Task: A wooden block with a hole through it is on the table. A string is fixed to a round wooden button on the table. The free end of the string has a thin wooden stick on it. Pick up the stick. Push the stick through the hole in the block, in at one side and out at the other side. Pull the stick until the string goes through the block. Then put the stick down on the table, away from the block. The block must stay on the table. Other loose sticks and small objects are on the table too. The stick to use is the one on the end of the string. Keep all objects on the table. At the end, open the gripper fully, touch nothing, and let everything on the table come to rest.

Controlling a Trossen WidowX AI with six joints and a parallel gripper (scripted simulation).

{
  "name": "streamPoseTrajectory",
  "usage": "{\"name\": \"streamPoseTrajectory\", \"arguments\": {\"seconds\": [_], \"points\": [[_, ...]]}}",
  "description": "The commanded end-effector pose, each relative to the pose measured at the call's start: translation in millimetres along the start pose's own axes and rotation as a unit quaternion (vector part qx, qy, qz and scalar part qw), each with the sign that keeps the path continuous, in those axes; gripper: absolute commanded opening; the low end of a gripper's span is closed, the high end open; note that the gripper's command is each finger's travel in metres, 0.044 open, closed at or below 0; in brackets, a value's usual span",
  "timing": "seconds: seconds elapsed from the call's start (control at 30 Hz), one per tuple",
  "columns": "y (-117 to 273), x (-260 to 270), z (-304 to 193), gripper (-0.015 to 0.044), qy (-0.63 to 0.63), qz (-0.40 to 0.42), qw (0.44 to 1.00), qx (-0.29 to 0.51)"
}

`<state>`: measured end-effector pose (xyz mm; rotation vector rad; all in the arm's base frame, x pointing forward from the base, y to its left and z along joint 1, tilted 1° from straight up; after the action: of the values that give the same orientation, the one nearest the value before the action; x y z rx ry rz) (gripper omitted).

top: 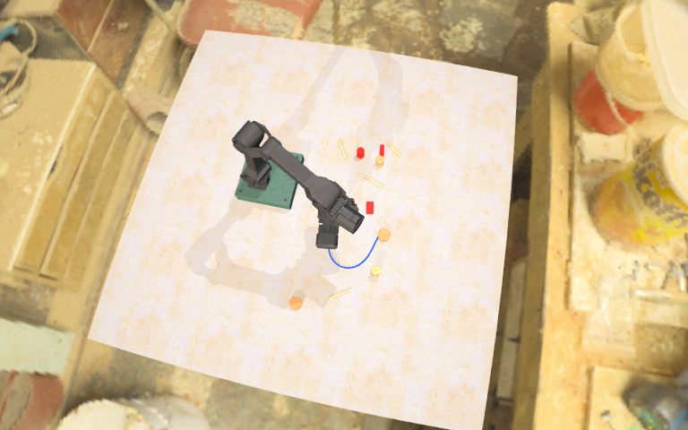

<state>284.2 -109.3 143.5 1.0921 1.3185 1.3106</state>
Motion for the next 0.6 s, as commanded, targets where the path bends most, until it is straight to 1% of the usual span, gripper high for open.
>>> {"name": "streamPoseTrajectory", "arguments": {"seconds": [0.0, 0.27, 0.57], "points": [[5.0, 16.7, -0.4, 0.012, -0.389, 0.003, 0.921, -0.008], [5.1, 23.6, -0.5, 0.012, -0.555, 0.005, 0.832, -0.006], [5.2, 29.8, -0.7, 0.012, -0.719, 0.007, 0.695, -0.004]]}}
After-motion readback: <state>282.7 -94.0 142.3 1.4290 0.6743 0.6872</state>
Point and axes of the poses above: the point midway between the two fingers, 35 mm back from their tips, its own y axis back along the fingers, its own x axis across the jaws, z = x × y, the point moved 5 cm from there along y, back along the fingers, and after that the axes turned 1 degree about -y, right-handed, at the moved point
